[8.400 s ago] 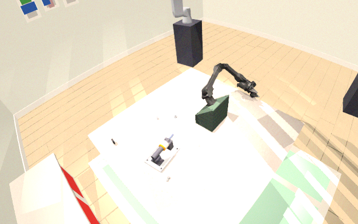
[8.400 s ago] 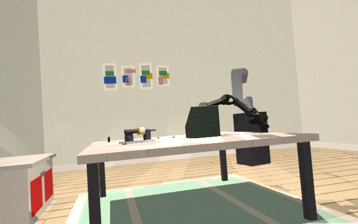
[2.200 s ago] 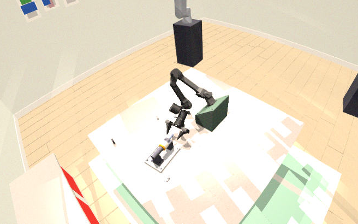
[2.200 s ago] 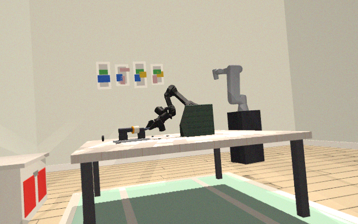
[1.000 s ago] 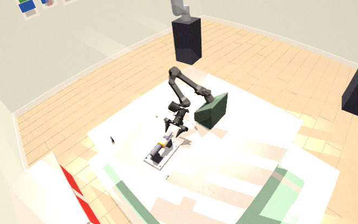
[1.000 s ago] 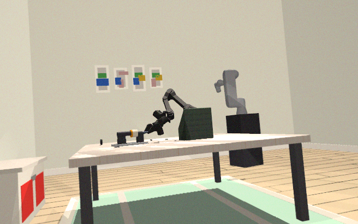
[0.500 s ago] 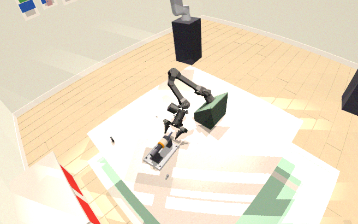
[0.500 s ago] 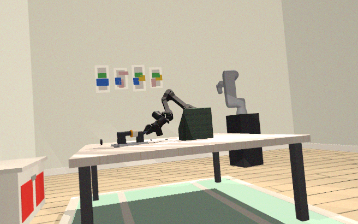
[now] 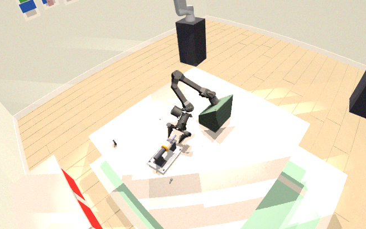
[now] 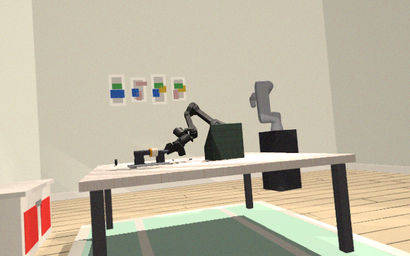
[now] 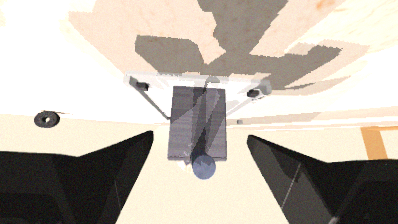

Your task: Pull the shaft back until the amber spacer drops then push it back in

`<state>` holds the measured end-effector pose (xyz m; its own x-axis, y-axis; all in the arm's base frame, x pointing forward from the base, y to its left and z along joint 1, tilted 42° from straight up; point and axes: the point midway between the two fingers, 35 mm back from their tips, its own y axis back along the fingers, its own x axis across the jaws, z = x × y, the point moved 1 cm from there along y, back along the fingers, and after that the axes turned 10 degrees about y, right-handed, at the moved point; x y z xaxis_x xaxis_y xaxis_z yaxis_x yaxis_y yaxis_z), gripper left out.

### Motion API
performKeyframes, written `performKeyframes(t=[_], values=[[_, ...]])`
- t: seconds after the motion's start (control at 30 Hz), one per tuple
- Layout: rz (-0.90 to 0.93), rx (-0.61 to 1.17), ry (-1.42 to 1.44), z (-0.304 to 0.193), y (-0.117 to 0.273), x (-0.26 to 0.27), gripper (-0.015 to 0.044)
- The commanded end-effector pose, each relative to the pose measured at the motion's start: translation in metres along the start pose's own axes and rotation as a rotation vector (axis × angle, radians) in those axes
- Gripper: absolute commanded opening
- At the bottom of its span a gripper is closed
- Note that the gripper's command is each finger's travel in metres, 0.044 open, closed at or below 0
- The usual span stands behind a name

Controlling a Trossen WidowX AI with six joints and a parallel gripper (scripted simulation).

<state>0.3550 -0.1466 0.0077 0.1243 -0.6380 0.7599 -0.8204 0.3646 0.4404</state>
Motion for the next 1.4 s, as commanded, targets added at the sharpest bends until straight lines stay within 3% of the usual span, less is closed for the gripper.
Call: performKeyframes(t=[0.0,0.97,1.37], values=[[0.003,0.009,0.005,-0.0019,-0.0013,0.0014,0.0440],[0.003,0.009,0.005,-0.0038,-0.0026,0.0040,0.0440],[0.001,0.000,0.000,-0.0014,-0.0018,0.0020,0.0125]])
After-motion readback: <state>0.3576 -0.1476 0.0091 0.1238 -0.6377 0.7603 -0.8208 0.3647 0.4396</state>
